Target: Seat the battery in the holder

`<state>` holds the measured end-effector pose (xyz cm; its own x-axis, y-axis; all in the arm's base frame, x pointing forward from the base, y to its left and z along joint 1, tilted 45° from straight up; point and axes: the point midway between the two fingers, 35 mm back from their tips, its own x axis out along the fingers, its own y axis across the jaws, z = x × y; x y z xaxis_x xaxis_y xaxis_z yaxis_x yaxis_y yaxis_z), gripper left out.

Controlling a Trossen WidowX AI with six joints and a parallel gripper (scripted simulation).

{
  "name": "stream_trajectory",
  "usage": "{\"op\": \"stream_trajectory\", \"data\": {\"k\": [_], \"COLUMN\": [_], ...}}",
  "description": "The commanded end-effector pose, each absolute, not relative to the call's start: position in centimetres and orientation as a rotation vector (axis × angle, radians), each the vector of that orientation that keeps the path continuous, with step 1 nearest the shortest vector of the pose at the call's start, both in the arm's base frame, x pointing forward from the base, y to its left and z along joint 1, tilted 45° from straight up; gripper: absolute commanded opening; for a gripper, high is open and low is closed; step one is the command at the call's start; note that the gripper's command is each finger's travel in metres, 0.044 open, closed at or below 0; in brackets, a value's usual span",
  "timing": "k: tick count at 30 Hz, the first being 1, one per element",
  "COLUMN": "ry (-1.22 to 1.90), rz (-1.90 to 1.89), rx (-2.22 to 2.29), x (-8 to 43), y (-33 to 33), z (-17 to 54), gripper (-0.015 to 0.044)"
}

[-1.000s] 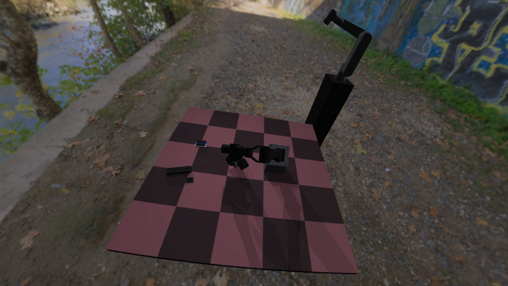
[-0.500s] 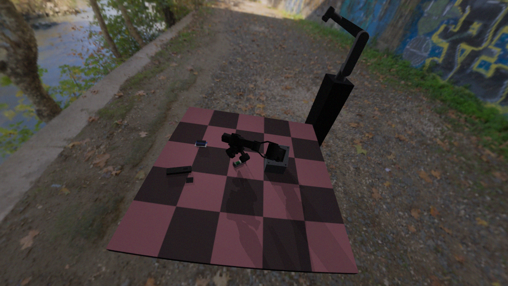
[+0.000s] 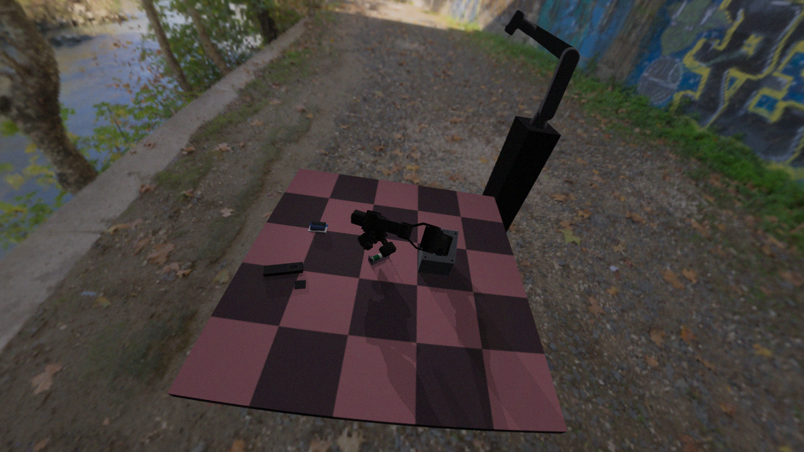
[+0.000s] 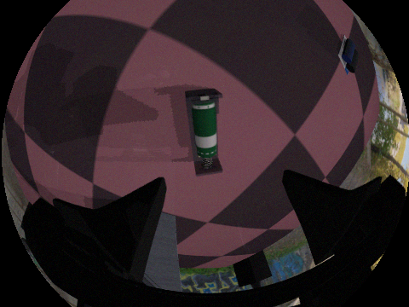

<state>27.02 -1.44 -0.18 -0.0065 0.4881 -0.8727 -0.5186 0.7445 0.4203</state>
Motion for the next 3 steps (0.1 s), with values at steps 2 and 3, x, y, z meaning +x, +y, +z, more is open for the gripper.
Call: {"op": "stream_trajectory", "data": {"k": [2,3], "ry": [1.365,1.365], "rz": [0.794,0.794], "rx": [-0.034,-0.034], "x": [26.99,26.99], "y": [-1.51,-1.51], "z": [-0.16,-0.16], "gripper": [0.044,0.044]}}
